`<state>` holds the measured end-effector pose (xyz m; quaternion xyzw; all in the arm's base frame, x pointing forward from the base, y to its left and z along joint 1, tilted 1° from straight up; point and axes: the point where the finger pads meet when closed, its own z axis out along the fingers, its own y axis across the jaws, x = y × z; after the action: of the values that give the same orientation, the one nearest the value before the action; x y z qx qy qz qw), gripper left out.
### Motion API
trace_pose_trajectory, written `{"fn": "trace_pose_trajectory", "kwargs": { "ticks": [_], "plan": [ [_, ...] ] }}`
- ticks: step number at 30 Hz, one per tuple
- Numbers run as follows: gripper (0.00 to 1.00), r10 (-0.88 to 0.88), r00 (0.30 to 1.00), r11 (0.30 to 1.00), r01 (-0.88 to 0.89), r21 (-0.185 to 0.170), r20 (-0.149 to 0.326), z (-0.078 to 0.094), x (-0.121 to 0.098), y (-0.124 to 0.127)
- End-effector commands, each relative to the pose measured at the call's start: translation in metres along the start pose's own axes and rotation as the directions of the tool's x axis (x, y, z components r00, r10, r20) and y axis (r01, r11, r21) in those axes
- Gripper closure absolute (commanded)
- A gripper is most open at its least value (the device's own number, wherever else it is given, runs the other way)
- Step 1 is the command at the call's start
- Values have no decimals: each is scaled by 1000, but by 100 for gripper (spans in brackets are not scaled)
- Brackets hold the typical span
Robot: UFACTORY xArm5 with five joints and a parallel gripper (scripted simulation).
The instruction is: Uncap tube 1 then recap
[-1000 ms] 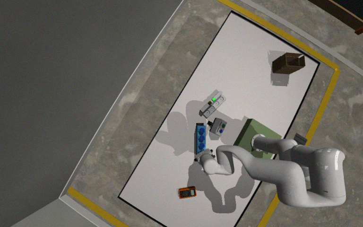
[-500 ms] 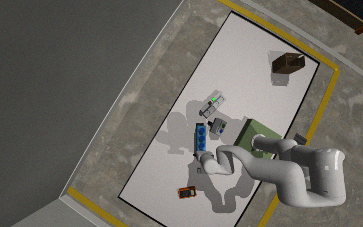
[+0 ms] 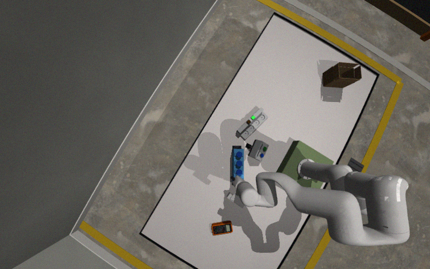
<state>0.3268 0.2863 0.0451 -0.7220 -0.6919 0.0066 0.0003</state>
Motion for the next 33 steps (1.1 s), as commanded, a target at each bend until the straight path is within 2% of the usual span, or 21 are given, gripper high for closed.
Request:
{"fn": "trace_pose_trajectory", "kwargs": {
  "ticks": [1,8,9,19,22,24,26,33],
  "plan": [
    [100,176,984,984,-176,-5,1,-1,1,1],
    [100,176,984,984,-176,-5,1,-1,1,1],
    [54,176,984,984,-176,-5,1,-1,1,1],
    [54,176,984,984,-176,-5,1,-1,1,1],
    [54,-73,997,997,73,-4,2,-1,1,1],
    [54,-73,997,997,73,-4,2,-1,1,1],
    [54,-208,978,978,208,-4,3,-1,1,1],
    [54,-458,889,889,458,-3,4,-1,1,1]
  ]
}}
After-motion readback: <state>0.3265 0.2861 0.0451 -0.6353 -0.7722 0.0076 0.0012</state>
